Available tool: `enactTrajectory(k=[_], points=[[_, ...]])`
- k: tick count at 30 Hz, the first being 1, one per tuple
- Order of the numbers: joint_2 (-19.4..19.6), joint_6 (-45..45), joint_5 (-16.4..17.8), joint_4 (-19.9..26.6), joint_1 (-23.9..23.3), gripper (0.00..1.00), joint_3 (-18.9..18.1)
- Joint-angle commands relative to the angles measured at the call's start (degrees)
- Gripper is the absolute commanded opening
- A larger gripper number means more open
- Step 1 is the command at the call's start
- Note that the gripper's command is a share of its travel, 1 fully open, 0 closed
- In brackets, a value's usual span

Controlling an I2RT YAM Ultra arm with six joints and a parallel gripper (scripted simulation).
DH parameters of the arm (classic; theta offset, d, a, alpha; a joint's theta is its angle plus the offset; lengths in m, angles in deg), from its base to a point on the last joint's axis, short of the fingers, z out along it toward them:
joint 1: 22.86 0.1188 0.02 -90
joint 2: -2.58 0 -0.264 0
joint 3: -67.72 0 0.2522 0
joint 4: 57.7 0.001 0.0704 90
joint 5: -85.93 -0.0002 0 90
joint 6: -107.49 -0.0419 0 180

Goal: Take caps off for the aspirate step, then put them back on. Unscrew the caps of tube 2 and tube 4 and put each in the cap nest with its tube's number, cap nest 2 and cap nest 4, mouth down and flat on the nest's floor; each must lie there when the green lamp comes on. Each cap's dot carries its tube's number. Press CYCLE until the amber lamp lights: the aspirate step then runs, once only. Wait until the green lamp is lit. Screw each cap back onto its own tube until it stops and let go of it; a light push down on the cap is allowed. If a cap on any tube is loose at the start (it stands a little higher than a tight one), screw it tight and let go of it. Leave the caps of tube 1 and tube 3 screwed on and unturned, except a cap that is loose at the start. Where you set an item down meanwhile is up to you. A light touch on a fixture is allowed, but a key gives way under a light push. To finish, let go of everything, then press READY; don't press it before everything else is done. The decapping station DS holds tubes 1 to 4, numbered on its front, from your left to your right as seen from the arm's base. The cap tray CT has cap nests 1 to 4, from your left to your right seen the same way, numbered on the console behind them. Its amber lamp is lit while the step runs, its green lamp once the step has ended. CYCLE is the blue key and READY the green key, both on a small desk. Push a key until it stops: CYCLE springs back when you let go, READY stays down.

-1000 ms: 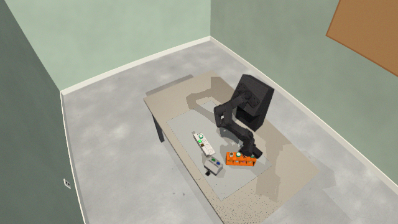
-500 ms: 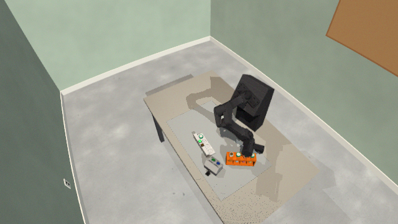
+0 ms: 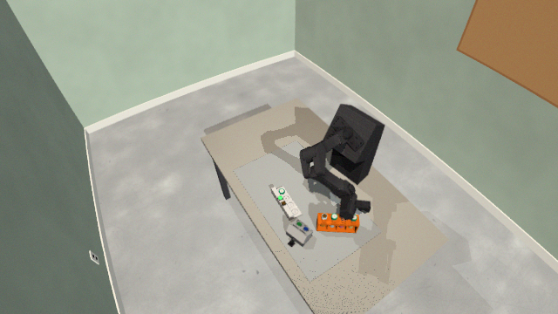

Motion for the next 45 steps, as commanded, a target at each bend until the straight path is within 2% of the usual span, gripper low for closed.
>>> enactTrajectory(k=[1, 7, 20, 22, 37, 39, 45], points=[[-0.32, 0.27, 0.01, -0.01, 0.34, 0.0, 0.04], [-0.32, 0.27, 0.01, -0.01, 0.33, 0.0, 0.04], [-0.25, -36.93, 0.05, -0.09, 0.29, 0.0, 0.01], [-0.25, -36.93, 0.05, -0.09, 0.29, 0.0, 0.01], [-0.16, -79.85, 0.08, -0.18, 0.23, 0.0, -0.02], [-0.16, -79.85, 0.08, -0.18, 0.23, 0.0, -0.02], [-0.13, -97.03, 0.09, -0.21, 0.21, 0.0, -0.04]])
